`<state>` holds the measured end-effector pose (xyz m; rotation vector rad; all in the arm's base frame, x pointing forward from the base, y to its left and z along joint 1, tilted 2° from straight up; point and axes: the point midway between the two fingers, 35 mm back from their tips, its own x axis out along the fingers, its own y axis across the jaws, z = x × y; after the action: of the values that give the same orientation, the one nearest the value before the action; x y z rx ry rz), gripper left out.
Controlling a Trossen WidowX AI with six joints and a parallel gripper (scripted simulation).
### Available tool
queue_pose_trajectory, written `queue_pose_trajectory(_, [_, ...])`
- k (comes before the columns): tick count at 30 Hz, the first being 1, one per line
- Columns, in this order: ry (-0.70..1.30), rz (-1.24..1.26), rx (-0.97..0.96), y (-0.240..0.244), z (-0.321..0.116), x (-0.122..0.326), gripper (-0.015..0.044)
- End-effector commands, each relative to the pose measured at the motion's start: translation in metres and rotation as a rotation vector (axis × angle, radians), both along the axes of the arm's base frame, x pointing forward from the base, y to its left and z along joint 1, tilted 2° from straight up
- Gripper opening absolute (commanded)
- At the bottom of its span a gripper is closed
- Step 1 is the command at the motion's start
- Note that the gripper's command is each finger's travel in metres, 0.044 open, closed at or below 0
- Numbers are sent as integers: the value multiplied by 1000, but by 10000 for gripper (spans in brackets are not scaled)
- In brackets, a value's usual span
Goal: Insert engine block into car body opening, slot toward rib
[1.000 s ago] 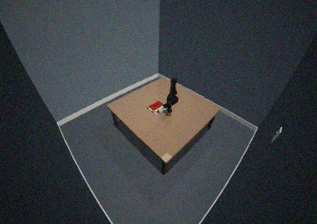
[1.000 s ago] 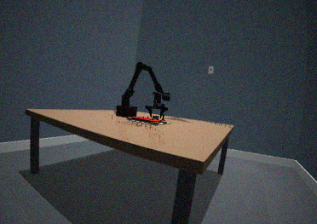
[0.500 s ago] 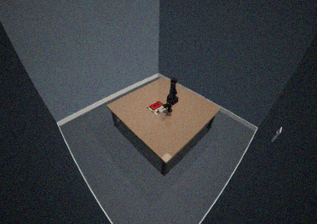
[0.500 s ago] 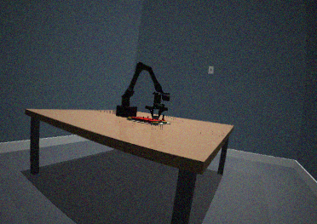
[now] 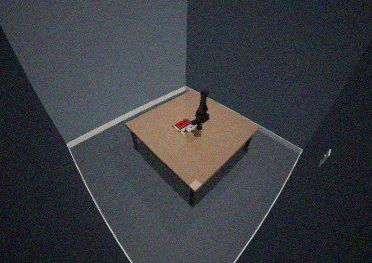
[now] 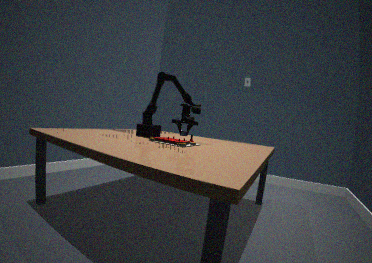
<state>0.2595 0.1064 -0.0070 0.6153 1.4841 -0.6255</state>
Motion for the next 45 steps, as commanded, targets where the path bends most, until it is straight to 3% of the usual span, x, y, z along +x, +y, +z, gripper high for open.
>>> queue_pose_trajectory(1, [-8, 3, 7, 2, 14, 3, 0])
queue_pose_trajectory(26, [-7, 5, 6, -1, 91, -4, 0])
queue_pose_trajectory(33, [-7, 5, 6, -2, 72, -4, 0])
queue_pose_trajectory(45, [-54, 5, -46, 0, 75, -5, 0])
